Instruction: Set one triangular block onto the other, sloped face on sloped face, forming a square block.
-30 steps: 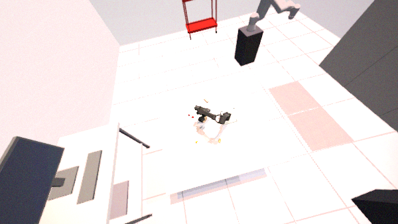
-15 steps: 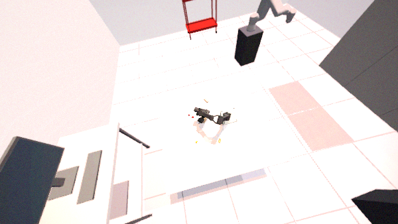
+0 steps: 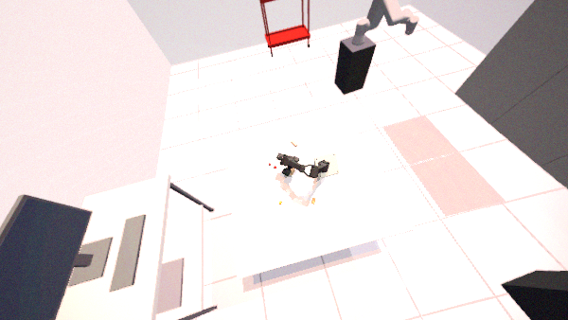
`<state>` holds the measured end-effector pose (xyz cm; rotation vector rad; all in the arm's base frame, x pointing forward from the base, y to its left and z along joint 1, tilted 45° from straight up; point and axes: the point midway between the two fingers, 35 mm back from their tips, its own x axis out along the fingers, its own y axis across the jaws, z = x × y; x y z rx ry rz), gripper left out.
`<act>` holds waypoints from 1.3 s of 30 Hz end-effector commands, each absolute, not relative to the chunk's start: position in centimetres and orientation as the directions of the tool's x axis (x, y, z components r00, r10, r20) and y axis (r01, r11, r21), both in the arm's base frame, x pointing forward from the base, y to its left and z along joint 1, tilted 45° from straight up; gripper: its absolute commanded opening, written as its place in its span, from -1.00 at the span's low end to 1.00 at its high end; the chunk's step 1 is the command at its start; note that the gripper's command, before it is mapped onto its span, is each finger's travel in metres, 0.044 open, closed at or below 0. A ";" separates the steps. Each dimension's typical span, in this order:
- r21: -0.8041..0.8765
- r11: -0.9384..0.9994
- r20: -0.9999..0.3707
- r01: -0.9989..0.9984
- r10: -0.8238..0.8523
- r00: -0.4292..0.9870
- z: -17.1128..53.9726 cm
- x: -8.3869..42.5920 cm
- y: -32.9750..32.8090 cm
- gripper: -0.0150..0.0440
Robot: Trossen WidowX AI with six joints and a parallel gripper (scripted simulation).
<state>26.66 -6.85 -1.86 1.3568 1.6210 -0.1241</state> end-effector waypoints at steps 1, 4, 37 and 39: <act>0.481 0.366 -0.710 0.797 0.695 0.110 -1.8 26.8 -6.9 -0.49; 0.481 0.366 -0.710 0.797 0.695 0.110 -1.9 26.8 -6.9 -0.49; 0.483 0.366 -0.709 0.796 0.696 0.111 -3.7 27.4 -6.0 -0.49; 0.483 0.366 -0.709 0.796 0.696 0.111 -3.8 27.5 -6.0 -0.49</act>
